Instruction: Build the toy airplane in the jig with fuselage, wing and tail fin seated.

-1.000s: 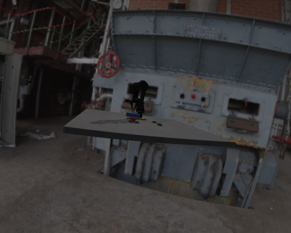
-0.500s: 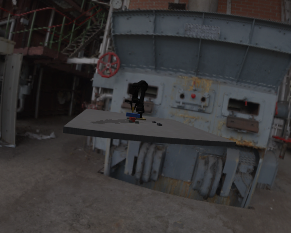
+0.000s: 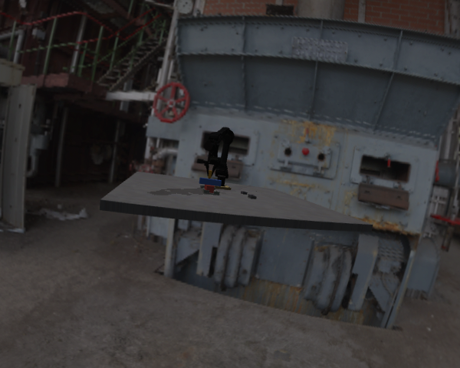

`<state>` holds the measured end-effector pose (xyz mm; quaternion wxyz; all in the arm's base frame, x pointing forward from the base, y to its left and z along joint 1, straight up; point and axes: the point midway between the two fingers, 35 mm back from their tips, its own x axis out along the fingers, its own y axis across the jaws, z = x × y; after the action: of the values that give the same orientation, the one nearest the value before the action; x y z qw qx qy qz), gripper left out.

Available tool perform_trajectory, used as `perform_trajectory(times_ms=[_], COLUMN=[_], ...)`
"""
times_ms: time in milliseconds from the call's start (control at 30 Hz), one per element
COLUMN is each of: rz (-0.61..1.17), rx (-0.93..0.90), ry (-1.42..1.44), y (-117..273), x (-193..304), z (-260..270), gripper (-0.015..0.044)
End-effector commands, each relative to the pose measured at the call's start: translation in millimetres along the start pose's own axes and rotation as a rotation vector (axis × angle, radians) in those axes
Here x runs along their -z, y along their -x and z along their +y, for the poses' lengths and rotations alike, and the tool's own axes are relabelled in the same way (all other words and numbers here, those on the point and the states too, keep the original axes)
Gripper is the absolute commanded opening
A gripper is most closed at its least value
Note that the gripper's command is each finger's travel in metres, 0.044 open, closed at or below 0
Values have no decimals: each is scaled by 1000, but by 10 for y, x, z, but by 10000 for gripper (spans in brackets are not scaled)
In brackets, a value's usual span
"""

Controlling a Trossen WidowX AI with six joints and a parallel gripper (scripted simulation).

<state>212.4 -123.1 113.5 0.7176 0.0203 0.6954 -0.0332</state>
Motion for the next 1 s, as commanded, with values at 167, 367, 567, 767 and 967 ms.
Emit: perform_trajectory(times_ms=[167,367,567,767,967], rz=[5,5,5,3,3], rx=[-4,-4,-4,-1,-1], ry=[5,5,5,1,1], y=[-158,-255,-295,-272,-272], x=[11,15,18,10,10], z=[9,12,14,7,7], gripper=[67,67,67,52,26])
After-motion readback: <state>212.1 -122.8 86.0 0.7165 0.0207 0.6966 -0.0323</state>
